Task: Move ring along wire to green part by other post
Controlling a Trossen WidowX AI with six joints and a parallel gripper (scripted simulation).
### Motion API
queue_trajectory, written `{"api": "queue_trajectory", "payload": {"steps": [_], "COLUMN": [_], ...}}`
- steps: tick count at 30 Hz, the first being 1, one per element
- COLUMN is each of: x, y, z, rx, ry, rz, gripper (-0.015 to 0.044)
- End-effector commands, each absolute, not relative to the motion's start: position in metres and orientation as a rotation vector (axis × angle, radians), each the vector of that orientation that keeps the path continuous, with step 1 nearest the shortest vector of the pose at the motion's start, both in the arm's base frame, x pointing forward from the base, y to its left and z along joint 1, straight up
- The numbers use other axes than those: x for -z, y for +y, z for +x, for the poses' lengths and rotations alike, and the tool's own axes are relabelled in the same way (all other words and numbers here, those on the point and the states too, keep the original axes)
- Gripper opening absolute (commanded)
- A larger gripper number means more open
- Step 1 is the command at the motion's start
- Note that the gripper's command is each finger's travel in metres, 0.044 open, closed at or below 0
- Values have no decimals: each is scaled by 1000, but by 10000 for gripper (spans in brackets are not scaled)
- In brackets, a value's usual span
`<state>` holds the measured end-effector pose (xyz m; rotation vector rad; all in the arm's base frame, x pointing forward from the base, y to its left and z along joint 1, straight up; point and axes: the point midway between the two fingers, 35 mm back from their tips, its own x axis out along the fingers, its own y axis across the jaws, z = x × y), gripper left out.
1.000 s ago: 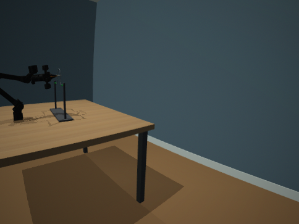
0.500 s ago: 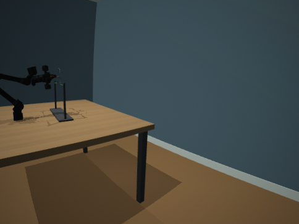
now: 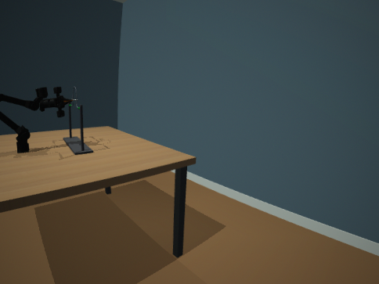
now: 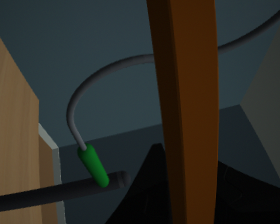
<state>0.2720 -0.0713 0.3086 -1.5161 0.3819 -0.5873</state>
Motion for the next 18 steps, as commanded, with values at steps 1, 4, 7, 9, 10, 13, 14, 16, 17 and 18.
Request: {"api": "queue_trajectory", "payload": {"steps": [1,4,7,9,10,13,14,16,17,18], "x": [-294,-284,-273,-265,-262,-250,-246,-240,-237,-234], "y": [-71,-70,-68,-66,-65,-64,-63,-62,-61,-59], "z": [272,272,272,272,273,278,280,283,283,284], "rx": [570,554,537,524,516,476,460,440,433,427], "ry": [399,411,423,431,431,406,395,383,383,384], "rz": [-1441,-1378,-1312,-1266,-1243,-1178,-1155,-1120,-1101,-1079], "gripper": [-150,-150,-150,-150,-150,-150,-150,-150,-150,-150]}}
